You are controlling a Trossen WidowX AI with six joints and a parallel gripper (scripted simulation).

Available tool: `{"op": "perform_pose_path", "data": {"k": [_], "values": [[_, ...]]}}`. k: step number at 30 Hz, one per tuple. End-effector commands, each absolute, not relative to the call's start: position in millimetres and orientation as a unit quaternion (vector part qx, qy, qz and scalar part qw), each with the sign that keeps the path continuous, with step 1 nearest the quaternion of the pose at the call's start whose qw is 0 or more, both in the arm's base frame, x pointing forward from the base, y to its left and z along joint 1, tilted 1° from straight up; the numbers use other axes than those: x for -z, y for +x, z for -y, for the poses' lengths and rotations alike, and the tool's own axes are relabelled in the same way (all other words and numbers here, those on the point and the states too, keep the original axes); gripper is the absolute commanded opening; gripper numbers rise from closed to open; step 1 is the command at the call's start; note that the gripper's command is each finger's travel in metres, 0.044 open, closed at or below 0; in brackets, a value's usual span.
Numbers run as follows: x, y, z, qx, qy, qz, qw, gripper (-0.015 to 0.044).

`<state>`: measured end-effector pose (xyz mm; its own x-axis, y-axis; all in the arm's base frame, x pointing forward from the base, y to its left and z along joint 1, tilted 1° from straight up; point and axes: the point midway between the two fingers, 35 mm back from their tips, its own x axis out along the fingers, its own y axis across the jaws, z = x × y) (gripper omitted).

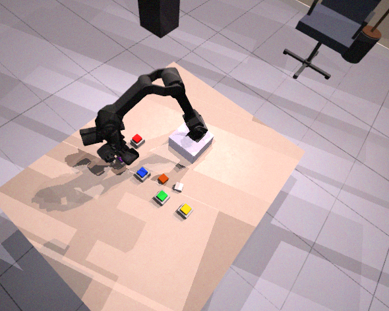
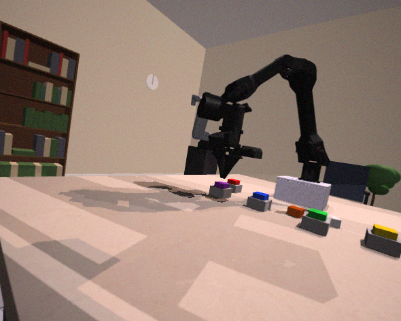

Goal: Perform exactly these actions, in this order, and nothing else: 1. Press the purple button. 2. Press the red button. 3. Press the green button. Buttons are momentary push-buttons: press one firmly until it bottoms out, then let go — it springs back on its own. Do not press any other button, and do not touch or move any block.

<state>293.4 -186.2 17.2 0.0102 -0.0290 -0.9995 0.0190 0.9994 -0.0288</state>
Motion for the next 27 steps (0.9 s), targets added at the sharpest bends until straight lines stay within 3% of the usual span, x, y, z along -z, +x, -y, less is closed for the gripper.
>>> {"op": "perform_pose_path", "data": {"k": [1,27], "values": [[-10,293,187,0.019,-0.003,-0.704,0.71,0.002],[4,293,187,0.019,-0.003,-0.704,0.71,0.002]]}}
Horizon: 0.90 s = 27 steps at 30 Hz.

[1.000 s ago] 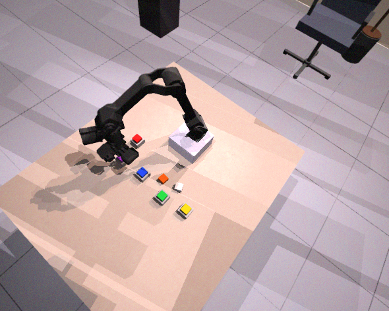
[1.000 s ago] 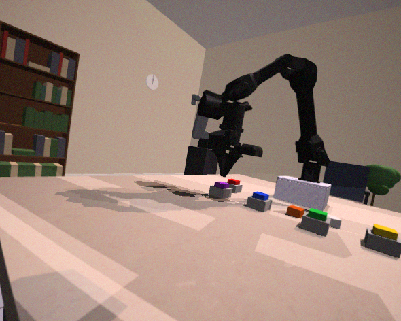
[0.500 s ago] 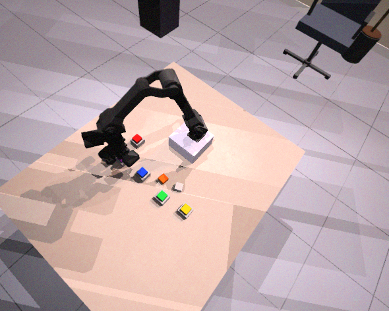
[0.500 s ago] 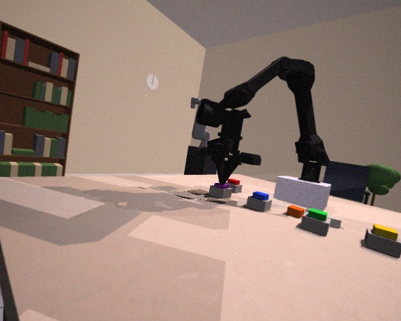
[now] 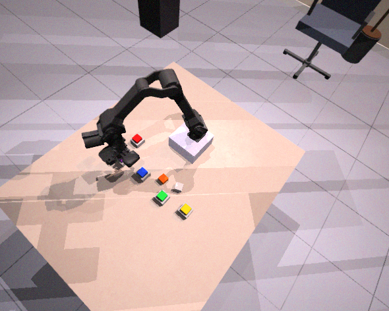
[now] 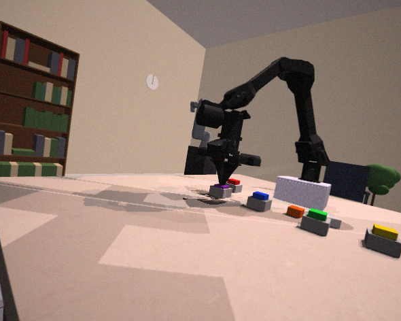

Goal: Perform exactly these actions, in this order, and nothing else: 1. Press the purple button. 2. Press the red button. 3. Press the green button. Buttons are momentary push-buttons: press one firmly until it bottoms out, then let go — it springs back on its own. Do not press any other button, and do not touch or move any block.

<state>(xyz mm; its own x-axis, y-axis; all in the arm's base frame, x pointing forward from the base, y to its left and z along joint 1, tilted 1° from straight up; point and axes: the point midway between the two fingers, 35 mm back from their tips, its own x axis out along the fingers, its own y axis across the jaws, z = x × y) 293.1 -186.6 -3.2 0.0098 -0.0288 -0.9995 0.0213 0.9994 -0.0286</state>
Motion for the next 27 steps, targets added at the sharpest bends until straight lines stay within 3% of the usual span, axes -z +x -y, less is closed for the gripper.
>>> {"op": "perform_pose_path", "data": {"k": [1,11,16,22,27], "values": [[4,293,187,0.019,-0.003,-0.704,0.71,0.002],[-32,293,186,0.019,-0.003,-0.704,0.71,0.002],[-89,292,184,0.019,-0.003,-0.704,0.71,0.002],[-92,290,185,0.019,-0.003,-0.704,0.71,0.002],[-93,219,203,0.02,-0.004,-0.706,0.708,0.002]]}}
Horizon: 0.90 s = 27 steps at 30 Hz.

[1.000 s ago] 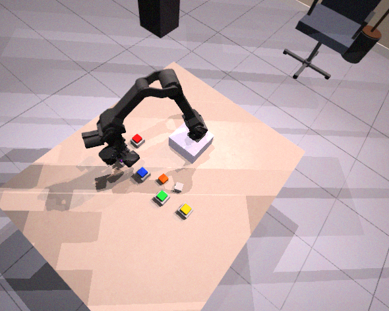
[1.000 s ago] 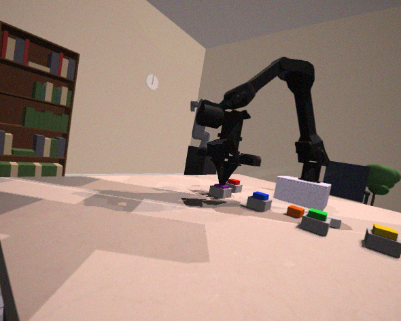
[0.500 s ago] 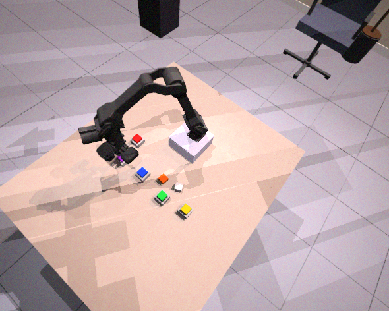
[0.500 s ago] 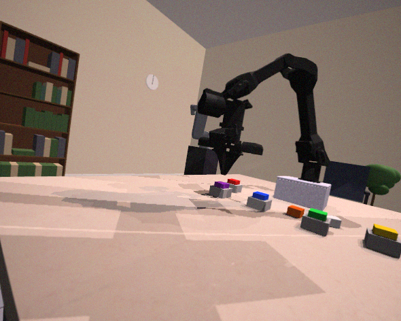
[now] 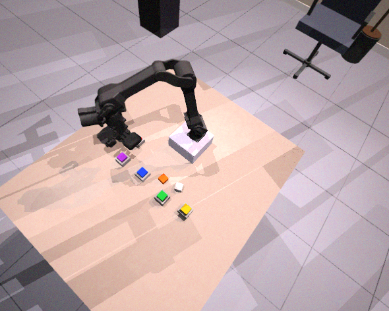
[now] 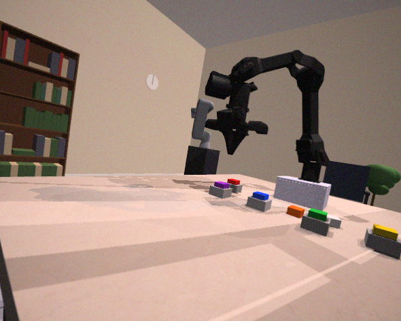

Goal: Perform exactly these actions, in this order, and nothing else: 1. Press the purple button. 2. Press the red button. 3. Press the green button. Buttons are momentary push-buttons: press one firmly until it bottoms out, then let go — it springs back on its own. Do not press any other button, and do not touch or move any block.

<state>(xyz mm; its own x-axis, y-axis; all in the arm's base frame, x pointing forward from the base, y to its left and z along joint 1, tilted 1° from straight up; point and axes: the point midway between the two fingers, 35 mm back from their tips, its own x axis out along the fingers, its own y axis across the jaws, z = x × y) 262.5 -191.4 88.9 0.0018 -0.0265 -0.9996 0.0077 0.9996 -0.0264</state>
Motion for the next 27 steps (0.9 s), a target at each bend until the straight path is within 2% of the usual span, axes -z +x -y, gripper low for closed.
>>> {"op": "perform_pose_path", "data": {"k": [1,4,10,15,27], "values": [[-92,203,204,0.02,-0.004,-0.707,0.707,0.002],[-91,180,204,0.02,-0.004,-0.707,0.707,0.002],[-88,180,205,0.02,-0.004,-0.707,0.707,0.002],[-31,180,206,0.02,-0.004,-0.707,0.707,0.002],[-20,180,207,0.02,-0.004,-0.707,0.707,0.002]]}}
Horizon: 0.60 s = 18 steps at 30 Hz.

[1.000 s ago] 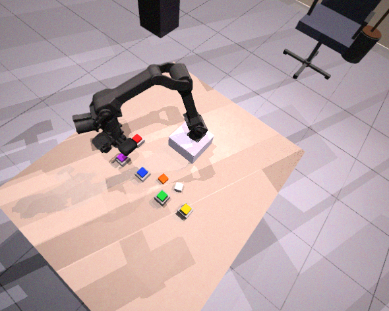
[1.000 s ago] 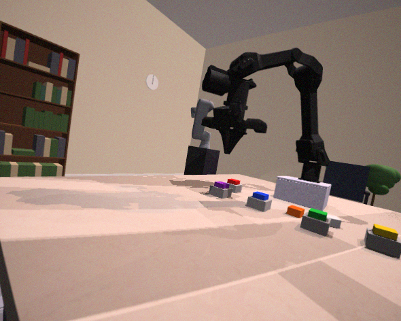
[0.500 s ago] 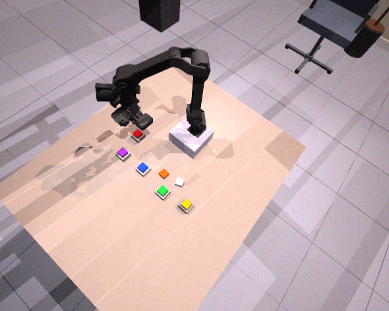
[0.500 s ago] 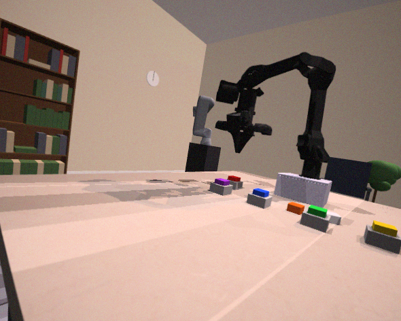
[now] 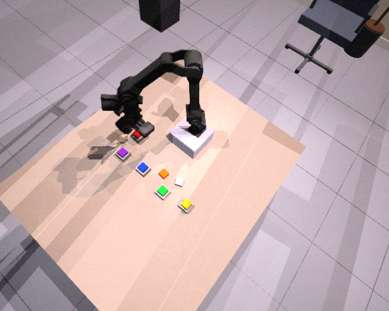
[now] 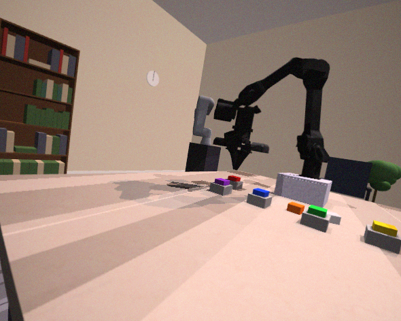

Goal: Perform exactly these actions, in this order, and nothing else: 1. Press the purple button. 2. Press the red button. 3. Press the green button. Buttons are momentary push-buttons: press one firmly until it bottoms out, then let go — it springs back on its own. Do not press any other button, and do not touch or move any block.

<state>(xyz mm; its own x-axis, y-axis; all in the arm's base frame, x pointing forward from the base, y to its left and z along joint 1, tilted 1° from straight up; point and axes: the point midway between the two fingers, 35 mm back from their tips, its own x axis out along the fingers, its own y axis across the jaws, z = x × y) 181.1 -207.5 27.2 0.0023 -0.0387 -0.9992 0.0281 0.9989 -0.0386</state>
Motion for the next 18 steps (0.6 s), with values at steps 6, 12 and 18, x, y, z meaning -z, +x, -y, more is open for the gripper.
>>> {"op": "perform_pose_path", "data": {"k": [6,12,18], "values": [[-10,180,207,0.02,-0.004,-0.707,0.707,0.002],[0,180,207,0.02,-0.004,-0.707,0.707,0.002],[4,180,207,0.02,-0.004,-0.707,0.707,0.002]]}}
